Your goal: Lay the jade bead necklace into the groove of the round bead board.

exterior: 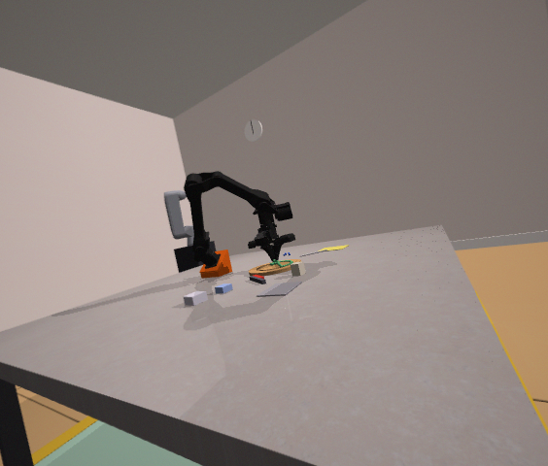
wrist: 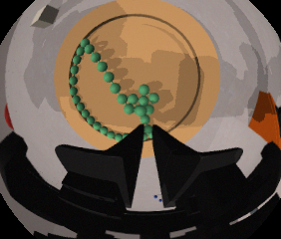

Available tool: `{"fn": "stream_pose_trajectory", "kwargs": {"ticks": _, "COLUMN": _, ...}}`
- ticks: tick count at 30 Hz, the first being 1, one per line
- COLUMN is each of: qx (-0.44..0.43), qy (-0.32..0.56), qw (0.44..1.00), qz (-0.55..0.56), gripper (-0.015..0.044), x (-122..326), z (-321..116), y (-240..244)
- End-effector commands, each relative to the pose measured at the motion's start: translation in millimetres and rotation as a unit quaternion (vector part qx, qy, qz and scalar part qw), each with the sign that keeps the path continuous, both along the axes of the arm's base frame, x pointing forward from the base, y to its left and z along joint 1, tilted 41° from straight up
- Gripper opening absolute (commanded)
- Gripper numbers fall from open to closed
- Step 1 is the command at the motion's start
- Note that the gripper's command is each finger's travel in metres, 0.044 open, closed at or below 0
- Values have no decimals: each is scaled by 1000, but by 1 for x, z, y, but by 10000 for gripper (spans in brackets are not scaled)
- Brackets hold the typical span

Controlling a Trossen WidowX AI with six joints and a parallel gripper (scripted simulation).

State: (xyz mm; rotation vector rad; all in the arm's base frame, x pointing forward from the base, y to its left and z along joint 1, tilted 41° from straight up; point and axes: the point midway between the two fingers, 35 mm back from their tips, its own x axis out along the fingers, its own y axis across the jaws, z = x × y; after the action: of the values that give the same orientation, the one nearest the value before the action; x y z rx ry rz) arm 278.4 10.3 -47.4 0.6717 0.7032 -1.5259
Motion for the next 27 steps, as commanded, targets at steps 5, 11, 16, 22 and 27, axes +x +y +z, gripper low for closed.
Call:
{"fn": "stream_pose_trajectory", "kwargs": {"ticks": 5, "qx": 0, "qy": 0, "qw": 1000, "qz": 0, "gripper": 0, "x": 0, "z": 0, "y": 0}}
{"fn": "stream_pose_trajectory", "kwargs": {"ticks": 11, "qx": 0, "qy": 0, "qw": 1000, "qz": 0, "gripper": 0, "x": 0, "z": 1, "y": 0}}
{"fn": "stream_pose_trajectory", "kwargs": {"ticks": 16, "qx": -2, "qy": 3, "qw": 1000, "qz": 3, "gripper": 0, "x": -2, "z": 5, "y": 4}}
{"fn": "stream_pose_trajectory", "kwargs": {"ticks": 22, "qx": -2, "qy": 4, "qw": 1000, "qz": 3, "gripper": 0, "x": -6, "z": 4, "y": 5}}
{"fn": "stream_pose_trajectory", "kwargs": {"ticks": 27, "qx": -2, "qy": 4, "qw": 1000, "qz": 3, "gripper": 0, "x": -17, "z": 2, "y": 9}}
